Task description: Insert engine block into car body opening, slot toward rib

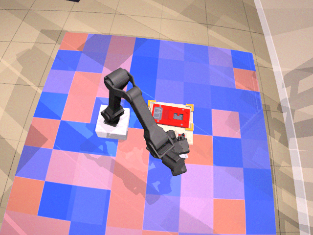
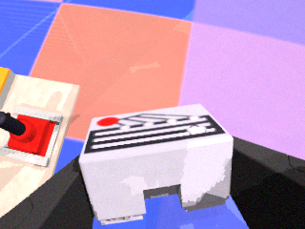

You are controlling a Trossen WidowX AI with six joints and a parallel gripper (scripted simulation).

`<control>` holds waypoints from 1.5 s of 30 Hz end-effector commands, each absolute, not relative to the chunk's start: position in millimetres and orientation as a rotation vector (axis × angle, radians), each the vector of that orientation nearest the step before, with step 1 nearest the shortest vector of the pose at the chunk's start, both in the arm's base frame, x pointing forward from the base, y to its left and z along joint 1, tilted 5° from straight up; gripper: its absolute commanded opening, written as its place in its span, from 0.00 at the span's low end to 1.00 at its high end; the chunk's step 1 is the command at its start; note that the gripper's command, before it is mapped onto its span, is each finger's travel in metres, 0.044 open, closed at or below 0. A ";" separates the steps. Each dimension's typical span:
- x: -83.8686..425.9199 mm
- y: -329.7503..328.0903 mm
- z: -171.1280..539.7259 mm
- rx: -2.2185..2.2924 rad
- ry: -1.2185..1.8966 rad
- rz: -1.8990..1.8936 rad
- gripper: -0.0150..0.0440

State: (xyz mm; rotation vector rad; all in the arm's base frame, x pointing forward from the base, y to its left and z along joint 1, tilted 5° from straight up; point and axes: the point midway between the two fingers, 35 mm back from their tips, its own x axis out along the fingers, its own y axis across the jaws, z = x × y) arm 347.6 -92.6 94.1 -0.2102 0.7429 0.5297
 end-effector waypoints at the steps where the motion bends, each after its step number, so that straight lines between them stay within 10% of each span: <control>1: 348.1 -92.6 98.0 -0.217 0.717 0.532 0.25; 45: 352.1 -89.8 -12.0 -0.179 0.588 0.542 0.25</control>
